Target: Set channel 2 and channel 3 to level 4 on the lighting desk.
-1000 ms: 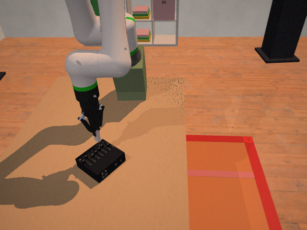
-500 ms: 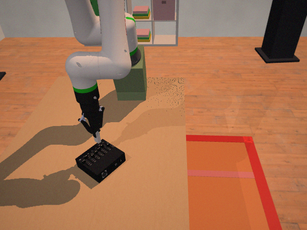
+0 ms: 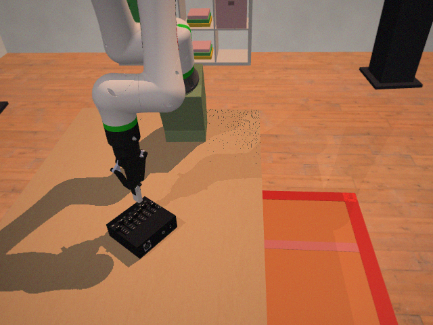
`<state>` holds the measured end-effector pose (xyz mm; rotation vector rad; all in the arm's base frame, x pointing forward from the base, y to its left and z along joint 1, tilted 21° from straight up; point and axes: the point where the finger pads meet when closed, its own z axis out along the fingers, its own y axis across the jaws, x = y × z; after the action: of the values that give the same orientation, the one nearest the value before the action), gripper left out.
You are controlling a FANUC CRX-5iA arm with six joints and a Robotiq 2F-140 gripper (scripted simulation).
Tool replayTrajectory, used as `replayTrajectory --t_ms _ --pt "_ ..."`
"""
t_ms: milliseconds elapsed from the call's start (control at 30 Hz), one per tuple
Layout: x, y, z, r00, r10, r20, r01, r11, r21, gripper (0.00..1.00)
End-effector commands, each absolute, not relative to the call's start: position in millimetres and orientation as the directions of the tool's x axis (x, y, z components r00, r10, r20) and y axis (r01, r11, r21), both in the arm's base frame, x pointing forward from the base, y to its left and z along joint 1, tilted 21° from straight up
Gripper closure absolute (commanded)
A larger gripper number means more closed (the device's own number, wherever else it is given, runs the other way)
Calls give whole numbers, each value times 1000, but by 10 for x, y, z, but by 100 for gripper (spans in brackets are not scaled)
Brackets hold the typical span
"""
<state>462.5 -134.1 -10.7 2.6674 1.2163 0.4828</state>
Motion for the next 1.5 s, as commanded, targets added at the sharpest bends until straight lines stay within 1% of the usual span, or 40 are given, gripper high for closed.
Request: replayTrajectory --t_ms 0,1467 --pt "4626 -1342 -106 615 757 220 702 -653 285 100" --pt "4645 -1343 -155 615 757 220 702 -653 285 100"
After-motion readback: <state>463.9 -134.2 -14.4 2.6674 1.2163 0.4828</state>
